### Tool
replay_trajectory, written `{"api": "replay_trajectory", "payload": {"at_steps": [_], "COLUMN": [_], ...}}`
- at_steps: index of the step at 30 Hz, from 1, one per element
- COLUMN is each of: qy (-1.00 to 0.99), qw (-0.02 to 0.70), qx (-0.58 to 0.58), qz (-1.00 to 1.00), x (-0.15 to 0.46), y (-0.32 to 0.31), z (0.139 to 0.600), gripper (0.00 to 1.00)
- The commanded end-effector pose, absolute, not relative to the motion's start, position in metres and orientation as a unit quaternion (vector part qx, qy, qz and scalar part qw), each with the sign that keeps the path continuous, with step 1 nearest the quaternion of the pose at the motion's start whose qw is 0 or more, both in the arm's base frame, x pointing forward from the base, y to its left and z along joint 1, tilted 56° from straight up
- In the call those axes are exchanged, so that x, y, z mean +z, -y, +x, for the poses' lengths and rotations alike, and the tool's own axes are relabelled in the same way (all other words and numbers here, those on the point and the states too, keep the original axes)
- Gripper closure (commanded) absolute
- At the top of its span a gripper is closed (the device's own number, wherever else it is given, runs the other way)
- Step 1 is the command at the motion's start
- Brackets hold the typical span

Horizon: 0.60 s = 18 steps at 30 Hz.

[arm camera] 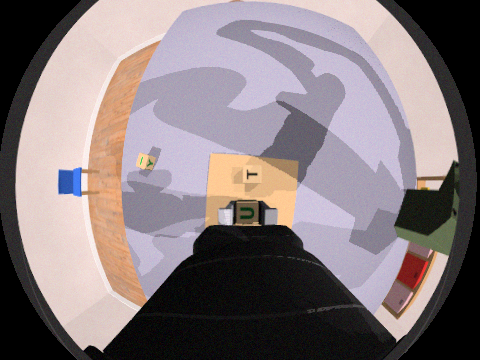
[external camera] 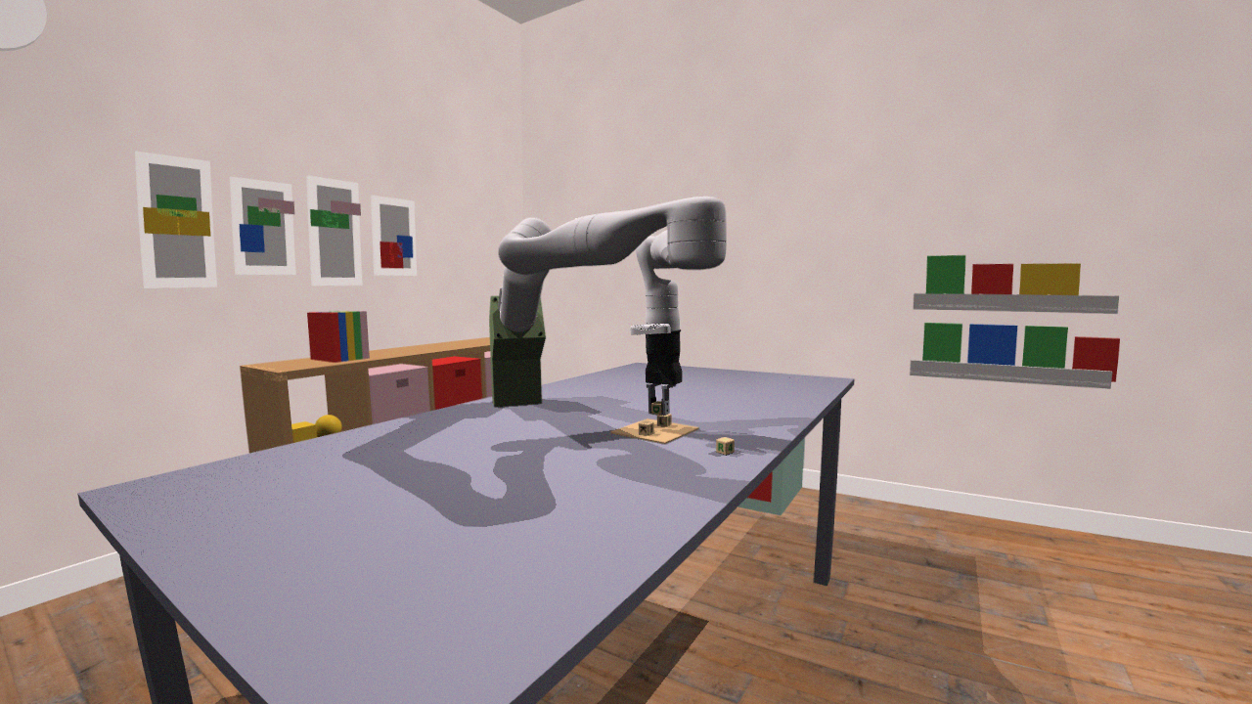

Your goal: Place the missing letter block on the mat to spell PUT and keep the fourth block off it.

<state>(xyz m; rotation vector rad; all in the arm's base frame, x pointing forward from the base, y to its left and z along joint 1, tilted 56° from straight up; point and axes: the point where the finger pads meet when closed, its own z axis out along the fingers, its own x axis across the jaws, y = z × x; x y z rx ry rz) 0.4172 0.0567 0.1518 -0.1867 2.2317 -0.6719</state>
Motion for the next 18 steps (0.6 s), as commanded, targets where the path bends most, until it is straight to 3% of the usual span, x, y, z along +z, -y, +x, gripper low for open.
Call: {"api": "replay_trajectory", "payload": {"at_steps": [1,18], "qy": [-0.881,-0.881], "qw": [0.383,0.383], "qx": [-0.27,-0.27], "qz": [-0.068,-0.068], "x": [0.144,0.133], "y": [-0.047,-0.039], "z": [0.419,0.434], "gripper": [0.51,0.51]}}
